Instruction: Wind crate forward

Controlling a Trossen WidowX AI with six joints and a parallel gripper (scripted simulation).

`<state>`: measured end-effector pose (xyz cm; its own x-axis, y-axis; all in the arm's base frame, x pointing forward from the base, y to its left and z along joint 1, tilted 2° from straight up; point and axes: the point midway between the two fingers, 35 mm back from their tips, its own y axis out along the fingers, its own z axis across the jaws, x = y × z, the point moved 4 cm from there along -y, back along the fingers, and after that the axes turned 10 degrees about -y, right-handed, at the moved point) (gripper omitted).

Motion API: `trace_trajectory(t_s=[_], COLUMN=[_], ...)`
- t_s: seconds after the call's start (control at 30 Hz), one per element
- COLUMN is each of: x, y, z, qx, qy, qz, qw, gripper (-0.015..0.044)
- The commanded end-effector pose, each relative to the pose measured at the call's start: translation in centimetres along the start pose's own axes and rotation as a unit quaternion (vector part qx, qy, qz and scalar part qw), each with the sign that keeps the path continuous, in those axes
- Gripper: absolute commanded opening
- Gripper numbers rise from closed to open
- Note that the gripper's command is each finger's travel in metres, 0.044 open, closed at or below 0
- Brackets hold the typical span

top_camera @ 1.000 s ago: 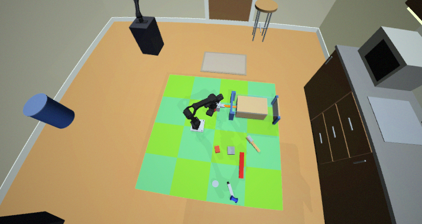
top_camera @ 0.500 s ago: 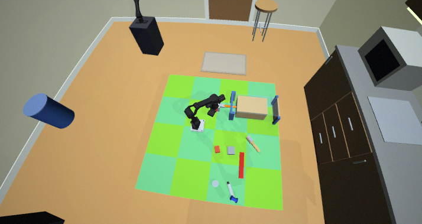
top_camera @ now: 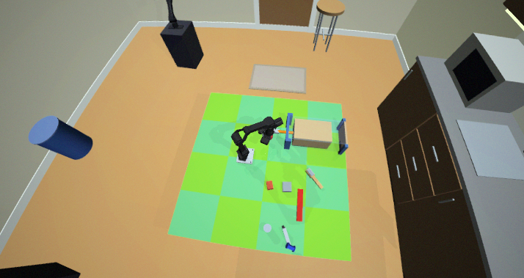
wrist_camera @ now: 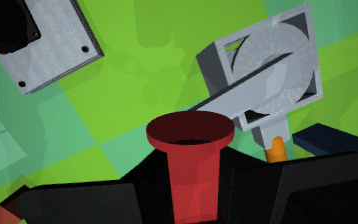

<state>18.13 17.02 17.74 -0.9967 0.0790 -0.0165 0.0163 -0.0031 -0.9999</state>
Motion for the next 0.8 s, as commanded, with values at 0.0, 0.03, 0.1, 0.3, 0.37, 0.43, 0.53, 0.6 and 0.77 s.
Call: trace_trajectory(t_s=[0.0,0.03,0.1,0.3,0.37,0.43,0.53,0.6,0.77], x=[-1.2,-1.3,-1.5,-2.1,-2.3,-2.5,-2.8,-2.9,-3.4], y=[-0.1,-0.1,-0.1,-0.1,-0.1,-0.1,-0.1,-0.2,-0.2], z=[-0.6,-0.7,-0.8,-1.1,-1.3,-1.4,-1.6,-1.7,-2.1], qx=[-0.005,-0.005,-0.005,-0.005,-0.005,-0.006,-0.006,-0.006,-0.006], qy=[0.0,0.0,0.0,0.0,0.0,0.0,0.0,0.0,0.0], qz=[0.013,0.013,0.013,0.014,0.014,0.014,0.014,0.014,0.014], qw=[1.0,1.0,1.0,1.0,1.0,1.0,1.0,1.0,1.0], gripper=[0.0,0.0,0.0,0.0,0.0,0.0,0.0,0.0,0.0])
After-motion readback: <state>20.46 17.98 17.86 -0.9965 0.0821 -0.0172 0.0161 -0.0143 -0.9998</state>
